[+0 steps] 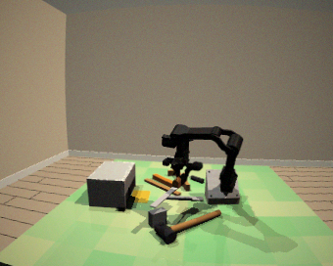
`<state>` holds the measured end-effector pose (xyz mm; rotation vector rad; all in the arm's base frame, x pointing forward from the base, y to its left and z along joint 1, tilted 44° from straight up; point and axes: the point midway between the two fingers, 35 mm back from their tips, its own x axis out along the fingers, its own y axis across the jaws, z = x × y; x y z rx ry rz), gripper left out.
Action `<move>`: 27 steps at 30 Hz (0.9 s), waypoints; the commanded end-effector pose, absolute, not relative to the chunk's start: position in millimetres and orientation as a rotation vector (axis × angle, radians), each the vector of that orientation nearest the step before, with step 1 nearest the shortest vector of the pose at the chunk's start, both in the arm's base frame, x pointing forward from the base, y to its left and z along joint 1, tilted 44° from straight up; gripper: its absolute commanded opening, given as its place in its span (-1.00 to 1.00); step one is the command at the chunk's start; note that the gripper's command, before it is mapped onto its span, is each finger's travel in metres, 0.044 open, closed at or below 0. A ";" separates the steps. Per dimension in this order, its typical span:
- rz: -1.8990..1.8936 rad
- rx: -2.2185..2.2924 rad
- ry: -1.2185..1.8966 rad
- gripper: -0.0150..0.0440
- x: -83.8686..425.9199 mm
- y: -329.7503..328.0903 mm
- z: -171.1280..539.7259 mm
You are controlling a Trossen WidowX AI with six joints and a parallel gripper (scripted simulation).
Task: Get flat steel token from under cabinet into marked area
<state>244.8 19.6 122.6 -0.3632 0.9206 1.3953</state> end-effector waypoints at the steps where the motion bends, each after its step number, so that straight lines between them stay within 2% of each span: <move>1: 1.407 -0.381 0.893 -0.49 245.2 19.1 123.4; 27: 1.503 -0.536 0.750 -0.49 245.0 19.0 123.3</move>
